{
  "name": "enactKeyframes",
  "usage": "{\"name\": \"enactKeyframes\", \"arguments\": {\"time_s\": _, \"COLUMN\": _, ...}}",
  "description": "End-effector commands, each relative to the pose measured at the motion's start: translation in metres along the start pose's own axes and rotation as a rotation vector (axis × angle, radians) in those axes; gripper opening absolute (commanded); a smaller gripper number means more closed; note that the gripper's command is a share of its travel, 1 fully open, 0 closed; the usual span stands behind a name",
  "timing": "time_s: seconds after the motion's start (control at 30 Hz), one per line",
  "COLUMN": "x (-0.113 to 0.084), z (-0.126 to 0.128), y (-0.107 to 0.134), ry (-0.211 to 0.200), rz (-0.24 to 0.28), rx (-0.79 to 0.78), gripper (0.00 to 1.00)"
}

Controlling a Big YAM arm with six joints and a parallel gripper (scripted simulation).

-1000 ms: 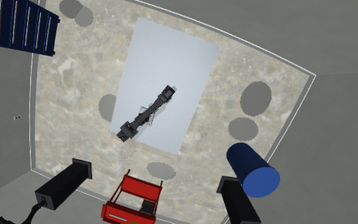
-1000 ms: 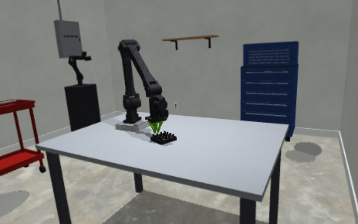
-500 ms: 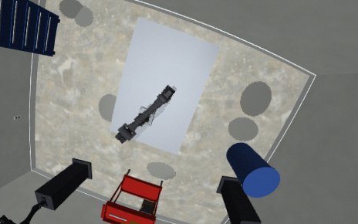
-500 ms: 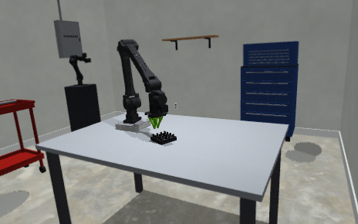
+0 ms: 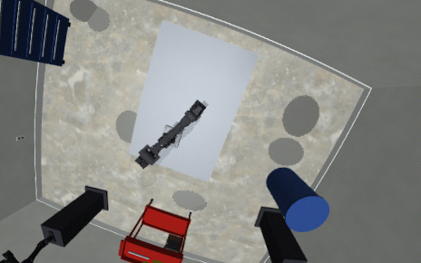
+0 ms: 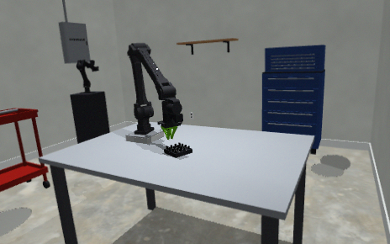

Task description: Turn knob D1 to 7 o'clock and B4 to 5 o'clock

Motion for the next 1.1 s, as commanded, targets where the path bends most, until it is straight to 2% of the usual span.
{"name": "enactKeyframes", "arguments": {"time_s": 0.0, "x": -0.041, "z": -0.001, "y": -0.025, "ry": 0.024, "rz": -0.084, "rx": 0.027, "gripper": 0.20}}
{"name": "enactKeyframes", "arguments": {"time_s": 0.17, "x": -0.045, "z": -0.003, "y": -0.024, "ry": 0.023, "rz": -0.082, "rx": 0.047, "gripper": 0.20}}
{"name": "enactKeyframes", "arguments": {"time_s": 0.2, "x": -0.025, "z": -0.001, "y": -0.013, "ry": 0.012, "rz": -0.037, "rx": 0.048, "gripper": 0.20}}
{"name": "enactKeyframes", "arguments": {"time_s": 1.07, "x": -0.027, "z": 0.000, "y": -0.012, "ry": 0.014, "rz": -0.045, "rx": 0.048, "gripper": 0.20}}
Point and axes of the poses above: the point where the finger pads meet when closed, its own x axis out along the fingers, its own z axis across the jaws, y = z × x, the point moved 3 cm from there along -x, back along the fingers, and after that the axes turned 13 degrees about -x, right-handed, at the moved point
